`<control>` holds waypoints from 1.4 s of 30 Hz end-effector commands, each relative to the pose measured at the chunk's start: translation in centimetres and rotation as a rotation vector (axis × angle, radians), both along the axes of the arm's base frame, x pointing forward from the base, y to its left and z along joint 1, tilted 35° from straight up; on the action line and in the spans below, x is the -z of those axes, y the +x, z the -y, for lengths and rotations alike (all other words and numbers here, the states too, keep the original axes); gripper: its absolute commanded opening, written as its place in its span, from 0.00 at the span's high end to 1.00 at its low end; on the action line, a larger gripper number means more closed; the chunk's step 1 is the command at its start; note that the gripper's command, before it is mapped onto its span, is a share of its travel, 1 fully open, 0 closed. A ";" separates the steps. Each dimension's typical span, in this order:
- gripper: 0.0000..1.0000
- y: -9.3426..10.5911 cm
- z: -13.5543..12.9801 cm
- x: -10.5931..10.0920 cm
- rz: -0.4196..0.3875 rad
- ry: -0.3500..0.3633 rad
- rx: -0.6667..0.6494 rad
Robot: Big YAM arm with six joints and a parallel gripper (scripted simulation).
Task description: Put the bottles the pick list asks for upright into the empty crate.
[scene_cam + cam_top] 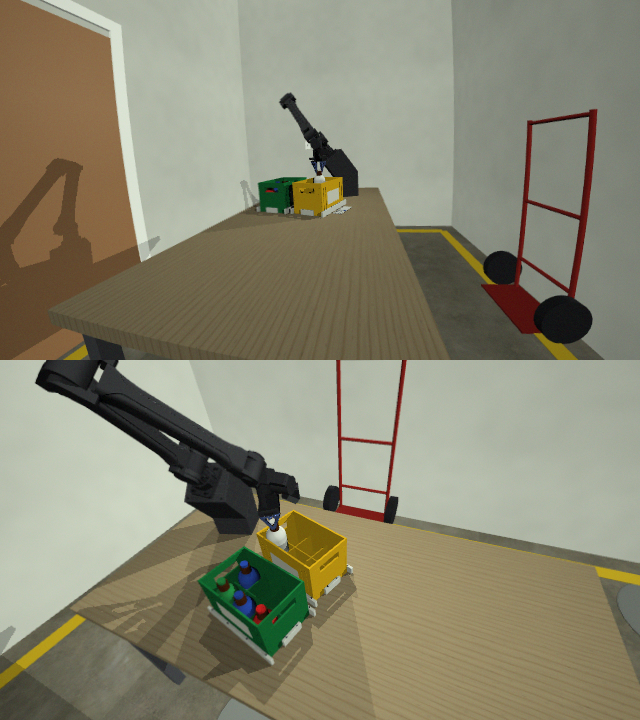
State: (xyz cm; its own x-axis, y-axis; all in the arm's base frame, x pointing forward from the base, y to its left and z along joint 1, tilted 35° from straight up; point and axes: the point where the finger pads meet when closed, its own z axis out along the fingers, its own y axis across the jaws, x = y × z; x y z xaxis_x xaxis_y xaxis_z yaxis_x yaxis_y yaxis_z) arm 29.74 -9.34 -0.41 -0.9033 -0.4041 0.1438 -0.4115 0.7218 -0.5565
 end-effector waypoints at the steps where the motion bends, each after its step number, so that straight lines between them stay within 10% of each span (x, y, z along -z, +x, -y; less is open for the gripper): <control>1: 1.00 0.6 0.5 -0.1 0.017 -0.001 -0.001; 42: 1.00 1.2 1.9 2.4 0.020 -0.001 -0.007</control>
State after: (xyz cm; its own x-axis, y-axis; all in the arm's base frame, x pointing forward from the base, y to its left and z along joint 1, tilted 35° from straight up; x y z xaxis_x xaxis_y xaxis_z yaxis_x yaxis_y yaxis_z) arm 30.23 -11.42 -3.24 -0.9040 -0.4032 0.1423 -0.4098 0.7222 -0.5572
